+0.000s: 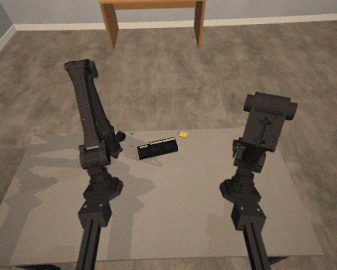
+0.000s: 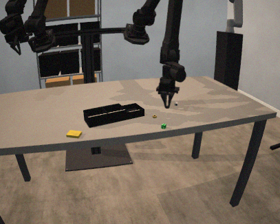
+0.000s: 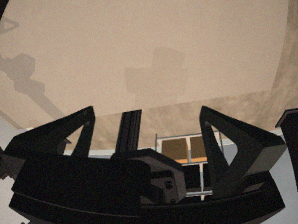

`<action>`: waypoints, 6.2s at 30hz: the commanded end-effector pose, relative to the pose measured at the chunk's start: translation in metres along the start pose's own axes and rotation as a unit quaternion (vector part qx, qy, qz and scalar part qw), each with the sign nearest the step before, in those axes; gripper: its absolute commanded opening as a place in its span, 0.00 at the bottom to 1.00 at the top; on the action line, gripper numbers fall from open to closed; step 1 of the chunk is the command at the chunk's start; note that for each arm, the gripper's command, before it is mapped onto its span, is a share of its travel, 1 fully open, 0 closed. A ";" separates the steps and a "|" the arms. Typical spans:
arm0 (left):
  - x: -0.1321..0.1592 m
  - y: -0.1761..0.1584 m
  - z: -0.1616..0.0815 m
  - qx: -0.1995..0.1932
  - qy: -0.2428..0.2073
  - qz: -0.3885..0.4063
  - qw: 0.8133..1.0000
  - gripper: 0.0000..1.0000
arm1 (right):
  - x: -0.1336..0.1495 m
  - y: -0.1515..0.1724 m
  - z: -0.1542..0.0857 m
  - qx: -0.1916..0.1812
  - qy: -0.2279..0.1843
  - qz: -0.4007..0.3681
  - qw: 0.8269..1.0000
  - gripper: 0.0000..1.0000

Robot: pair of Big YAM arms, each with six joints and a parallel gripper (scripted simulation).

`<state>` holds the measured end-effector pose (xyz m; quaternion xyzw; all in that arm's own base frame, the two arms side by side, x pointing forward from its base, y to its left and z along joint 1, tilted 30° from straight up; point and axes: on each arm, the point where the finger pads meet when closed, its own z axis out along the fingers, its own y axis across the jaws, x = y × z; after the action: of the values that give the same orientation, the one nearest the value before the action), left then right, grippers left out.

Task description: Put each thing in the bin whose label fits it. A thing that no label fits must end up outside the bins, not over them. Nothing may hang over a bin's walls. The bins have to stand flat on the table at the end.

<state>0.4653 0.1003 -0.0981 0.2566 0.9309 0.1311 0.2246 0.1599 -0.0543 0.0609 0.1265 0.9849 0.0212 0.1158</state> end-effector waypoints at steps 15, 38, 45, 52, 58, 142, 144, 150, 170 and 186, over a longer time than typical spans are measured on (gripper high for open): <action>0.000 0.001 -0.001 -0.001 -0.001 0.003 1.000 0.11 | -0.004 -0.002 -0.002 0.002 -0.012 0.007 1.000 1.00; -0.001 0.002 -0.036 -0.001 -0.002 0.009 1.000 0.11 | -0.004 -0.002 -0.002 0.002 -0.012 0.007 1.000 1.00; -0.003 0.001 -0.053 -0.001 -0.003 0.011 1.000 0.11 | -0.004 -0.002 -0.002 0.002 -0.012 0.007 1.000 1.00; -0.002 0.003 -0.061 -0.002 -0.003 0.003 1.000 0.11 | -0.004 -0.002 -0.002 0.002 -0.012 0.007 1.000 1.00; -0.002 0.003 -0.061 -0.002 -0.003 0.003 1.000 0.11 | -0.004 -0.002 -0.002 0.002 -0.012 0.007 1.000 1.00; -0.189 -0.205 -0.064 -0.003 0.001 -0.400 0.917 0.11 | -0.004 -0.002 -0.002 0.002 -0.012 0.007 1.000 1.00; -0.181 -0.209 -0.063 -0.003 0.007 -0.396 0.918 0.11 | -0.004 -0.002 -0.002 0.002 -0.012 0.007 1.000 1.00; -0.181 -0.212 -0.062 -0.001 0.004 -0.395 0.918 0.11 | -0.004 -0.002 -0.002 0.002 -0.012 0.007 1.000 1.00; -0.191 -0.205 -0.037 0.001 -0.006 -0.394 0.919 0.11 | -0.004 -0.002 -0.002 0.002 -0.012 0.007 1.000 1.00; -0.189 -0.208 -0.009 0.001 -0.006 -0.391 0.920 0.11 | -0.004 -0.002 -0.002 0.002 -0.012 0.007 1.000 1.00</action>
<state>0.5123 -0.1748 -0.0917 -0.1359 0.9553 0.0301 0.2609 0.1599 -0.0543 0.0609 0.1265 0.9849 0.0212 0.1158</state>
